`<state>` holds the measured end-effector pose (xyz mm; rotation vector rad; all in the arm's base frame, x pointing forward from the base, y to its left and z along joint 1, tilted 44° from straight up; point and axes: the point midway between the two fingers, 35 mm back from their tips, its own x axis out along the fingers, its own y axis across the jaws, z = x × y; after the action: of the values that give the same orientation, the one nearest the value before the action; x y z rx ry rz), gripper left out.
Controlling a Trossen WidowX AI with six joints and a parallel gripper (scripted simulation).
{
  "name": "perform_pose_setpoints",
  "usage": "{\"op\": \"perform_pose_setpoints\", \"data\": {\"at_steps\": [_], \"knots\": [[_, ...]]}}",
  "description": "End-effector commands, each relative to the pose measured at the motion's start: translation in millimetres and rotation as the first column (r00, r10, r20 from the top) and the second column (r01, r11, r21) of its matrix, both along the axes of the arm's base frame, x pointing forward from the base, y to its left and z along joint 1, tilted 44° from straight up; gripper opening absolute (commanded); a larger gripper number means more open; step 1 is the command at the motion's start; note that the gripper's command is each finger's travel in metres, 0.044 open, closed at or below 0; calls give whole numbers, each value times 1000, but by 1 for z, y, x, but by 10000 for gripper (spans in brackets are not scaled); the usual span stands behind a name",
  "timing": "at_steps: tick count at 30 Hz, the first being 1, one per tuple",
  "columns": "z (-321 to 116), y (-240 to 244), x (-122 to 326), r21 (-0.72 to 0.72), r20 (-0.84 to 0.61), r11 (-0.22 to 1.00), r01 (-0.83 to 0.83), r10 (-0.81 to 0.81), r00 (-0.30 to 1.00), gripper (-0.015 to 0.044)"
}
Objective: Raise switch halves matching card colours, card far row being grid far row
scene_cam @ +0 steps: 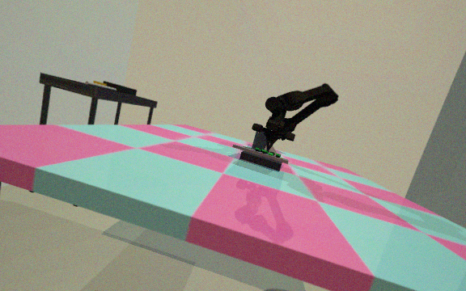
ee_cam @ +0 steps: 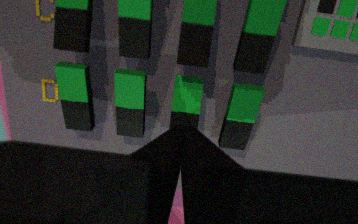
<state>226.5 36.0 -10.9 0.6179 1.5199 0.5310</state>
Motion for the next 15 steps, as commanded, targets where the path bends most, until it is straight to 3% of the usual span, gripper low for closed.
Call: {"op": "perform_pose_setpoints", "data": {"at_steps": [1,15], "knots": [[-1,1,0,5,-2,1000,4,-4,1000,0],[-2,2,0,5,-2,1000,4,-4,1000,0]]}}
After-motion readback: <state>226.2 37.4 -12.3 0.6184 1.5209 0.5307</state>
